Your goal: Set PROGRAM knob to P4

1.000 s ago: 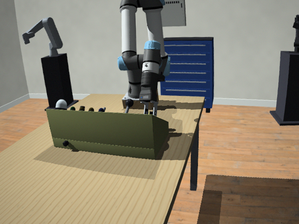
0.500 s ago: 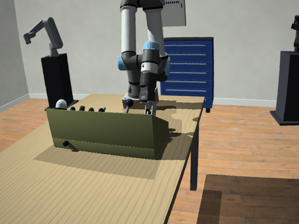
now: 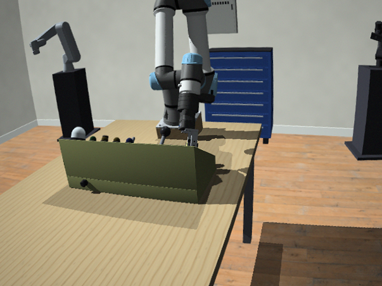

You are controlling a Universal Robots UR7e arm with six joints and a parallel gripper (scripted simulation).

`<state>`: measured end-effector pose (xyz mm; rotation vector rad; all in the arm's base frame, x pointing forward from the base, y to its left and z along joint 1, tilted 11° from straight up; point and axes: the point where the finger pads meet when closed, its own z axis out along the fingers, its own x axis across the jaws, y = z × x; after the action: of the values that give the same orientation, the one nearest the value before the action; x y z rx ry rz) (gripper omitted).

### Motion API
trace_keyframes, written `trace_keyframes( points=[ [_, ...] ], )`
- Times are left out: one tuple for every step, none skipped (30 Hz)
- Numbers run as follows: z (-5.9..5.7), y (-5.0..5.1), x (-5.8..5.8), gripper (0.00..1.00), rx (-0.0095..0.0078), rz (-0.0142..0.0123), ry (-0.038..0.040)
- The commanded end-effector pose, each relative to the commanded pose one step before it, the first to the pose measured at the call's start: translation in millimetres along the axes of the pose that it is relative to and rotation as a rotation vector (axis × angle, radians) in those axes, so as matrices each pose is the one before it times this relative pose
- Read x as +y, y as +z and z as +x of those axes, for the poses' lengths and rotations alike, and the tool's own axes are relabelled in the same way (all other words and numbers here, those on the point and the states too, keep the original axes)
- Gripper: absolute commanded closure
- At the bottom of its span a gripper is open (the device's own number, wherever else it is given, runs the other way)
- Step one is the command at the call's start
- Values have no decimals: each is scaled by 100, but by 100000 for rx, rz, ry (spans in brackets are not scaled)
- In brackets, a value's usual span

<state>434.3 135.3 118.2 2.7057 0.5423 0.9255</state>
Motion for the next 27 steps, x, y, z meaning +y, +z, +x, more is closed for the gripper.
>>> trace_keyframes(
  points=[
    [50,-21,3,100,124,7,12253],
    [0,0,-3,100,0,0,2336],
    [0,0,-2,100,0,0,2296],
    [0,0,-1,100,0,0,2253],
    [0,0,1,100,0,0,2208],
    [0,0,2,100,0,0,2160],
    [0,0,3,100,0,0,2110],
    [0,0,4,100,0,0,2058],
    [0,0,5,100,0,0,2004],
    [0,0,0,100,0,0,0],
    [0,0,0,100,0,0,0],
    [0,0,5,100,0,0,1948],
    [1,0,1,100,0,0,1876],
    [0,0,-5,100,0,0,1795],
    [0,0,-4,100,0,0,1735],
    [0,0,-4,100,0,0,1673],
    [0,0,-3,100,0,0,1610],
    [0,0,-2,100,0,0,1546],
    [0,0,-1,100,0,0,1481],
    [0,0,-1,100,0,0,1414],
    [0,0,0,100,0,0,1348],
    [0,0,0,100,0,0,1280],
    [0,0,1,100,0,0,1212],
    [0,0,1,100,0,0,1144],
    [0,0,1,100,0,0,1076],
    [0,0,1,100,0,0,1008],
    [0,0,0,100,0,0,0]
  ],
)
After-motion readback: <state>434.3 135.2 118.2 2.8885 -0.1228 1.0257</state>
